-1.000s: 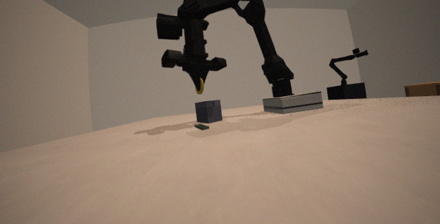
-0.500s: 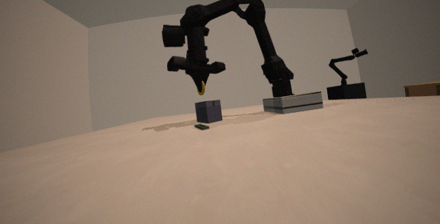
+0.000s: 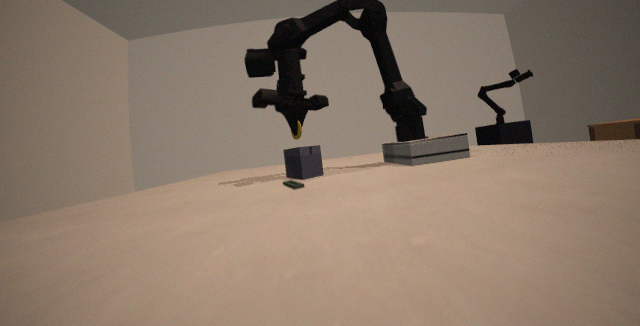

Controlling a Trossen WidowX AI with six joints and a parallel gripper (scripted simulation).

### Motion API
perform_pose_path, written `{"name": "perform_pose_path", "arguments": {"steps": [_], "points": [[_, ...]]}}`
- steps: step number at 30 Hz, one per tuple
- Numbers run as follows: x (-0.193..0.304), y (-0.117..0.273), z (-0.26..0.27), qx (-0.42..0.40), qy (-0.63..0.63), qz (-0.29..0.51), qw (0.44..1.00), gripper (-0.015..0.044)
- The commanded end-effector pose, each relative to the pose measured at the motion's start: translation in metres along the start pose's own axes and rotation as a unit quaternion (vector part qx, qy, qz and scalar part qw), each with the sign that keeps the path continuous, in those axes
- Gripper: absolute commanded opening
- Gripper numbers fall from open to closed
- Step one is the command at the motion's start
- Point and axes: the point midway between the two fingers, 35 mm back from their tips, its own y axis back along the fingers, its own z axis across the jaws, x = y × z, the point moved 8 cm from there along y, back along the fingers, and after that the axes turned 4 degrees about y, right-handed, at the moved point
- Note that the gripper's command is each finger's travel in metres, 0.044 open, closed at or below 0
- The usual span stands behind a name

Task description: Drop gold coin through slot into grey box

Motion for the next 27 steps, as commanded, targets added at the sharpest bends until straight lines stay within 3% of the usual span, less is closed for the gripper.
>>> {"name": "perform_pose_path", "arguments": {"steps": [1,27], "points": [[-0.005,0.0,-0.006,-0.002,0.003,0.001,1.0,0.0],[-0.014,-0.003,-0.018,0.001,0.001,0.0,1.0,0.0]]}}
